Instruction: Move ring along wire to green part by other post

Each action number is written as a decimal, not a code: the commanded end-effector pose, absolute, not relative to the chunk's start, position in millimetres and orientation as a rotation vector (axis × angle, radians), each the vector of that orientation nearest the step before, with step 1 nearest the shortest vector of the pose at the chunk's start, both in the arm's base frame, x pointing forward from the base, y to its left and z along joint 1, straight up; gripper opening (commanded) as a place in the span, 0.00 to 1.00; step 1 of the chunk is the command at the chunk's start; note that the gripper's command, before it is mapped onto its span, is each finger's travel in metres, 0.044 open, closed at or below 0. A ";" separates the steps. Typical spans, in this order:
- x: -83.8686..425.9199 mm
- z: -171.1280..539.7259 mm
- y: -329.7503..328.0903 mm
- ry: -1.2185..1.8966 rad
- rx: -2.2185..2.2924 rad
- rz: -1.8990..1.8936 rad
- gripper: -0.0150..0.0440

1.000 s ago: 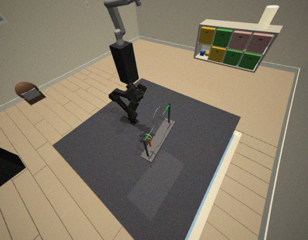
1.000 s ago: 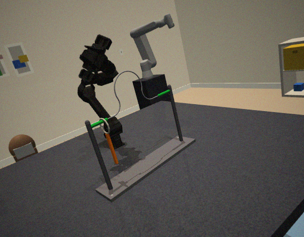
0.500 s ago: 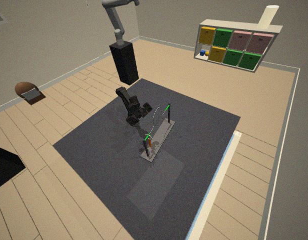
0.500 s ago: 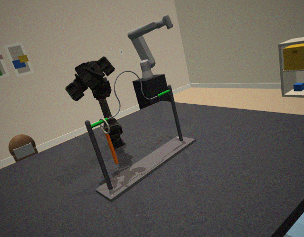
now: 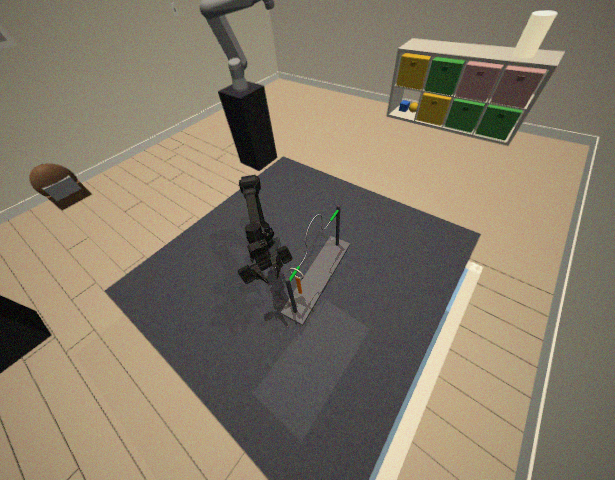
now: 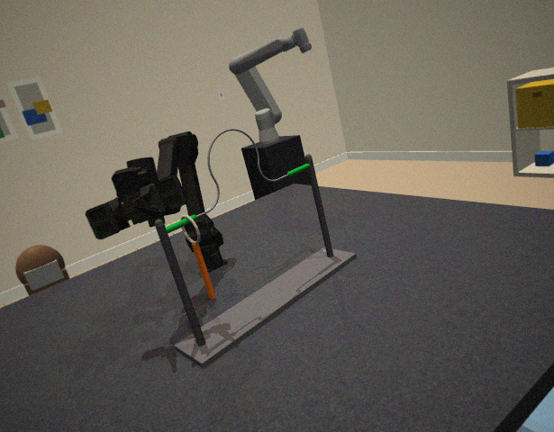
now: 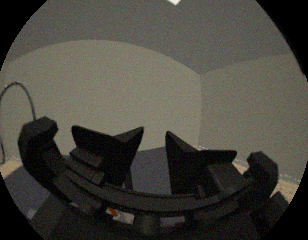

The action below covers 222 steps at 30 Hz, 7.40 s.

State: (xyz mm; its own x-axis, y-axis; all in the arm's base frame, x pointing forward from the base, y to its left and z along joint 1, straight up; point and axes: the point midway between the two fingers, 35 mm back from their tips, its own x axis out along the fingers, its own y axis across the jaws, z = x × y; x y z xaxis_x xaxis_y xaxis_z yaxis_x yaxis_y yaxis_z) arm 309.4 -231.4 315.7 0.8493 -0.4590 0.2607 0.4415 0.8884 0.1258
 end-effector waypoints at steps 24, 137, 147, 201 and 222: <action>229.9 73.3 -169.0 0.081 -0.022 0.127 0.53; 353.6 135.5 -151.3 0.069 -0.024 0.122 0.00; 353.6 135.5 -151.3 0.069 -0.024 0.122 0.00; 345.2 136.5 -81.6 0.078 0.159 0.130 0.00; 333.1 160.5 -19.3 0.135 0.548 0.155 0.00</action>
